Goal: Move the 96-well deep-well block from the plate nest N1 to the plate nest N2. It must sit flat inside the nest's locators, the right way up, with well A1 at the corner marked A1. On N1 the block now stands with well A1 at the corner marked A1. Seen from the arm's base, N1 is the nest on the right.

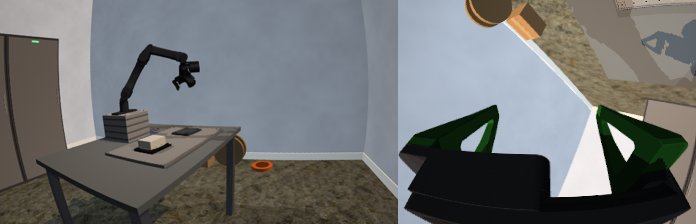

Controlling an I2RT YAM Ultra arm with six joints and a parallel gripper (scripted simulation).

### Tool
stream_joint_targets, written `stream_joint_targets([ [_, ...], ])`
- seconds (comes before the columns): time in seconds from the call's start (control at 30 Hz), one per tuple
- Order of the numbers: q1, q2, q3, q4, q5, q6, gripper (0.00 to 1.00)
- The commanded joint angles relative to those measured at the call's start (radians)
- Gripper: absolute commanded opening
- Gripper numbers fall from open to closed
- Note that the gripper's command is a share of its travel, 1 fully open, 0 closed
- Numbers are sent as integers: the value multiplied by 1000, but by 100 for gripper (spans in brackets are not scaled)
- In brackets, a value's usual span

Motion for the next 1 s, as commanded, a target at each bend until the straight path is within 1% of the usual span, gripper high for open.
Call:
stream_joint_targets([
  [0.0,-27,-11,5,16,21,-104,100],
  [0.23,-84,-15,-27,55,81,-297,100],
  [0.3,-84,-15,-27,55,81,-297,100],
  [0.37,-99,-22,-43,73,104,-361,100],
  [0.47,-130,-1,-32,58,106,-410,100],
  [0.53,-145,-7,-46,76,129,-475,100],
  [0.57,-155,-1,-43,72,130,-491,100],
  [0.63,-170,-7,-58,90,154,-556,100],
  [0.67,-180,-1,-55,85,155,-572,100],
  [0.8,-212,-4,-74,107,191,-687,100],
  [0.87,-212,-4,-74,107,191,-687,100],
  [0.97,-237,-3,-85,120,215,-768,100],
])
